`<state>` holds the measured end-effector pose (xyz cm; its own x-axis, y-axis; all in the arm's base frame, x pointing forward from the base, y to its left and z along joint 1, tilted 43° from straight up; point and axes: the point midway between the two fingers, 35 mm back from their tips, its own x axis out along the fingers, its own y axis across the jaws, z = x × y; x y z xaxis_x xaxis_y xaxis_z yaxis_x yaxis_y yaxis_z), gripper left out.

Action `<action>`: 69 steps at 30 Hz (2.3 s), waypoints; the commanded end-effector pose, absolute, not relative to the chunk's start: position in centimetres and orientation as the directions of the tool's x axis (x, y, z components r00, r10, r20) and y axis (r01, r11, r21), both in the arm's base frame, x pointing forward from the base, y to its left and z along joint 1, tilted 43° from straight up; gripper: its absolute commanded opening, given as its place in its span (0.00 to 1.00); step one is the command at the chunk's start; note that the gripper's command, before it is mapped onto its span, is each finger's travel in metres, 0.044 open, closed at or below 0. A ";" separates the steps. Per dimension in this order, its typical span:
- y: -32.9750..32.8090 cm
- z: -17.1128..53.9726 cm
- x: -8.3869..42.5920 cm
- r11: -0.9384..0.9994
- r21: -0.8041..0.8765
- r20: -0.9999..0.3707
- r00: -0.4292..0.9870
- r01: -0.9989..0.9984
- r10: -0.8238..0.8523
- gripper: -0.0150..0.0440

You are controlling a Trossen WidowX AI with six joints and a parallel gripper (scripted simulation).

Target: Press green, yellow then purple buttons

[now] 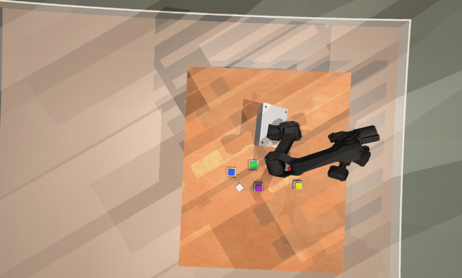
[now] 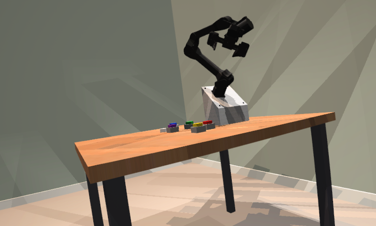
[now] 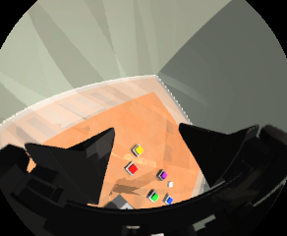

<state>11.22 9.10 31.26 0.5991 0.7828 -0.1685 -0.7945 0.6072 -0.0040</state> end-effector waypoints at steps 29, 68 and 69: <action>12.3 13.3 17.0 0.571 -0.375 -0.907 0.417 -0.731 -0.063 0.93; 0.3 -6.3 18.5 0.726 0.672 -0.739 -0.069 -0.147 0.670 0.80; 1.4 -7.5 18.4 0.725 0.673 -0.738 -0.068 -0.147 0.671 0.75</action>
<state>19.08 -0.78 -5.52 -0.0512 0.6568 -0.7523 -0.1576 0.7386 0.6555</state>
